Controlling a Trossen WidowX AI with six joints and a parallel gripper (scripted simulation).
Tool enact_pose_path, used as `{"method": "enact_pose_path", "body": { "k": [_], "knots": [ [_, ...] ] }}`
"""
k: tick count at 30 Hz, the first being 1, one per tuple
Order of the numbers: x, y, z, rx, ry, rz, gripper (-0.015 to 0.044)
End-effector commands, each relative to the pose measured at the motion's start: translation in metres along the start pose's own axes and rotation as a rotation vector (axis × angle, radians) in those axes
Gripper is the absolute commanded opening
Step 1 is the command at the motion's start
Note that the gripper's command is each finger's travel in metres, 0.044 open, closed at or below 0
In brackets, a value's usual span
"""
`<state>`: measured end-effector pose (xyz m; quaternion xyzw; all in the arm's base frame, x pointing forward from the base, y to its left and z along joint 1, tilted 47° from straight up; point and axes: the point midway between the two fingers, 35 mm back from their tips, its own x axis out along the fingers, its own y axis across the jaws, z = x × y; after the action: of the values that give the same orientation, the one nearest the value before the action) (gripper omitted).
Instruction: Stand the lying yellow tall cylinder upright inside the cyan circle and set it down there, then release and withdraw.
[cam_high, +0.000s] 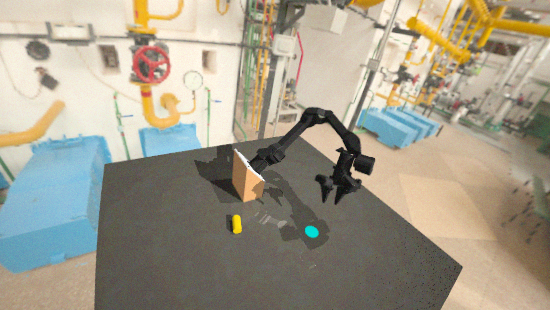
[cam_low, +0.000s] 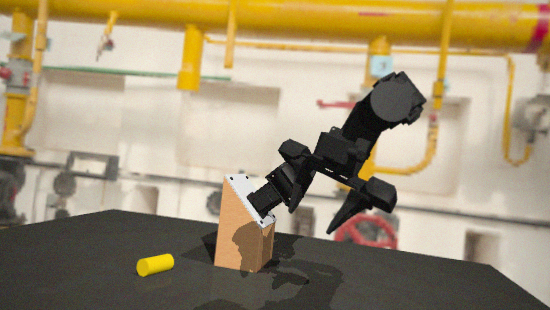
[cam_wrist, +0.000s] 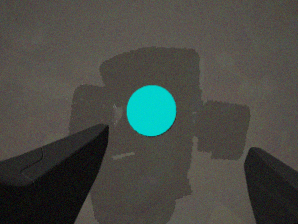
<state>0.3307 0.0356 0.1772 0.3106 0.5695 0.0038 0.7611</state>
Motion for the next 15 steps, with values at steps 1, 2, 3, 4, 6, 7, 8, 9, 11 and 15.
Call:
{"method": "enact_pose_path", "body": {
  "k": [1,2,3,4,6,7,8,9,11,15],
  "knots": [
    [0.026,-0.058,0.016,0.018,0.073,-0.060,0.0309],
    [0.032,-0.073,0.019,0.021,0.092,-0.070,0.0309],
    [0.037,-0.088,0.021,0.023,0.113,-0.075,0.0309],
    [0.042,-0.102,0.022,0.026,0.133,-0.079,0.0309],
    [0.052,-0.131,0.022,0.031,0.174,-0.078,0.0309],
    [0.057,-0.145,0.022,0.034,0.194,-0.075,0.0309],
    [0.061,-0.159,0.020,0.038,0.214,-0.070,0.0309],
    [0.065,-0.173,0.018,0.041,0.233,-0.062,0.0309],
    [0.073,-0.200,0.011,0.049,0.270,-0.041,0.0309],
    [0.087,-0.249,-0.009,0.066,0.331,0.025,0.0309]
  ]
}}
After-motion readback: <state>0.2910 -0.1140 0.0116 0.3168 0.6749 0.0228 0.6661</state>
